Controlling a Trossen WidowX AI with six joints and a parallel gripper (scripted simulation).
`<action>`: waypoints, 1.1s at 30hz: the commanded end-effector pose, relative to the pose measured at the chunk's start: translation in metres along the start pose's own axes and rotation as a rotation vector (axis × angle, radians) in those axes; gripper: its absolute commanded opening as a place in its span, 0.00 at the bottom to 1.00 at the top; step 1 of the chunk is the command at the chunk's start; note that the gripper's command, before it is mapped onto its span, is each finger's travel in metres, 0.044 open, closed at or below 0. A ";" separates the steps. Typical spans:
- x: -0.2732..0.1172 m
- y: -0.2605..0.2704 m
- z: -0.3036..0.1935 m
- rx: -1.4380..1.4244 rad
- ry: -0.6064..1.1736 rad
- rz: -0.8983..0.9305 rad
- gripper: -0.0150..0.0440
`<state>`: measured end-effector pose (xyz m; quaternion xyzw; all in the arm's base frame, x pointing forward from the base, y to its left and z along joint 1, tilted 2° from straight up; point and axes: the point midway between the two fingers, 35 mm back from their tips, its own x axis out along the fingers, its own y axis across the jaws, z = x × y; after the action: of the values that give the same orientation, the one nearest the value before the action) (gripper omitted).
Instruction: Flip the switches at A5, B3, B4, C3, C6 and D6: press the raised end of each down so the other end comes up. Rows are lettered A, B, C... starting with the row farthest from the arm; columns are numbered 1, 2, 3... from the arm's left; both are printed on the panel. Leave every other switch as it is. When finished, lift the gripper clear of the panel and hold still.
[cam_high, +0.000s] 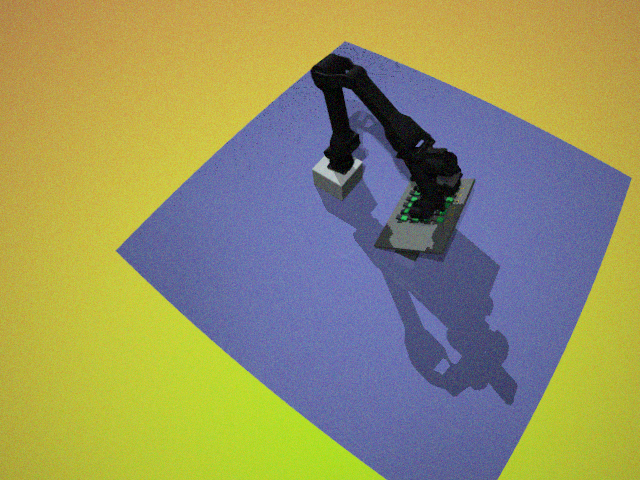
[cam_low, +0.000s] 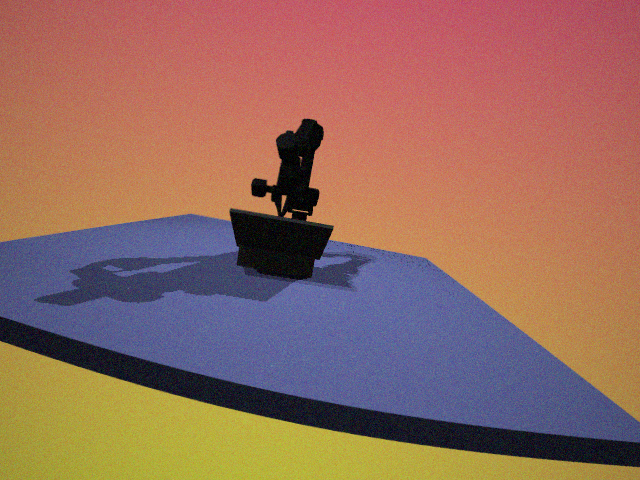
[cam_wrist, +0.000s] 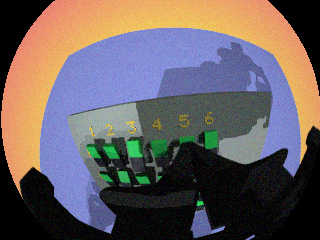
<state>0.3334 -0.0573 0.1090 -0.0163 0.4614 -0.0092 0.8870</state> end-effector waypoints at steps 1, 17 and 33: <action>0.001 -0.001 -0.001 0.006 0.003 -0.005 0.25; 0.003 -0.001 -0.001 0.006 0.003 -0.005 0.25; 0.005 -0.001 -0.001 0.006 0.003 -0.005 0.25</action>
<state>0.3359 -0.0575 0.1065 -0.0164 0.4605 -0.0092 0.8874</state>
